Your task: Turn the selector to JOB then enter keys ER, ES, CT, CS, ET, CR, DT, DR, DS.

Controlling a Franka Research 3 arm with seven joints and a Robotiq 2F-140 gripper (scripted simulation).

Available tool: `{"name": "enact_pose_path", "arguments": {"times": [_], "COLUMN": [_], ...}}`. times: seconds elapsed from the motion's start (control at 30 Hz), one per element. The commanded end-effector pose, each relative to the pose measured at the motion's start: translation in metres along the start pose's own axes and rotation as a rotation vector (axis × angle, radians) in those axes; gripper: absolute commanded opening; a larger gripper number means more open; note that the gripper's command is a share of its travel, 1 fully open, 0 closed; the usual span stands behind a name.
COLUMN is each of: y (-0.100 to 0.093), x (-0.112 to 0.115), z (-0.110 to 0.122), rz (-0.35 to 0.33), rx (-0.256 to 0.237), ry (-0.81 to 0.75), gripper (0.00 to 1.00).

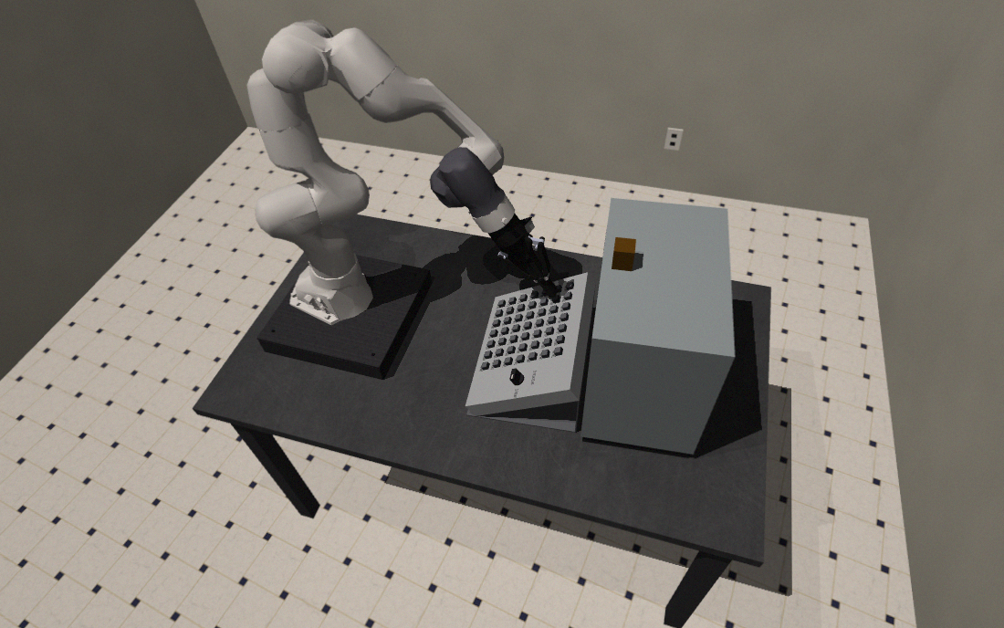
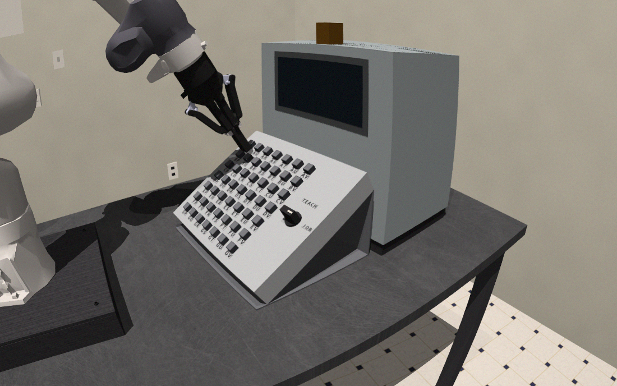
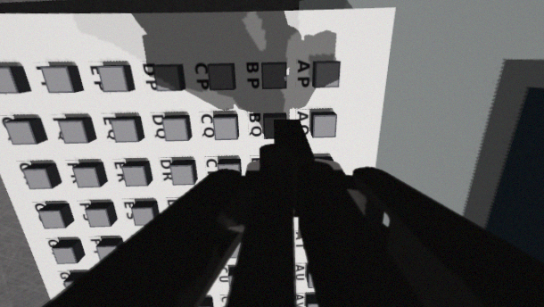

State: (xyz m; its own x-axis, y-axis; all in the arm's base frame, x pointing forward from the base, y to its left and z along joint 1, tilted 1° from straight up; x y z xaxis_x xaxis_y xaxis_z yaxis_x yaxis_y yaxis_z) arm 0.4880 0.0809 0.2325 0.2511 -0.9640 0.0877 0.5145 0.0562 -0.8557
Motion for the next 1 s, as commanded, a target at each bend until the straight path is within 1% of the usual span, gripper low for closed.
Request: {"name": "enact_pose_path", "arguments": {"times": [0.0, 0.27, 0.5, 0.6, 0.67, 0.87, 0.97], "y": [-0.005, -0.011, -0.012, -0.012, -0.012, -0.012, -0.012], "x": [-0.002, -0.002, -0.002, 0.006, 0.006, 0.047, 0.059], "z": [-0.004, -0.004, -0.005, -0.01, -0.01, -0.039, -0.047], "rz": [0.018, 0.018, 0.018, 0.018, 0.018, 0.018, 0.018], "rx": [-0.012, -0.012, -0.012, -0.012, -0.012, -0.012, -0.012], "ry": [-0.012, -0.012, -0.012, -0.012, -0.012, -0.012, -0.012], "gripper": [0.1, 0.1, 0.1, 0.1, 0.1, 0.1, 0.1]}}
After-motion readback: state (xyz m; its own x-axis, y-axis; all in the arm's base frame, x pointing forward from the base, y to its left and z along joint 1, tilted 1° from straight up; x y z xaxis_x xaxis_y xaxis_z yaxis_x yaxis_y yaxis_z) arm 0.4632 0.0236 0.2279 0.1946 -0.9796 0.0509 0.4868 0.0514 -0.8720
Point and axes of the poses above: the point where the finger pads meet when closed, its own y axis out along the fingers, its own z axis across the jaws, x = y × z, the point moved 10 cm from there along -y, back along the fingers, and after that the axes turned 9 degrees about -y, right-handed, at the moved point
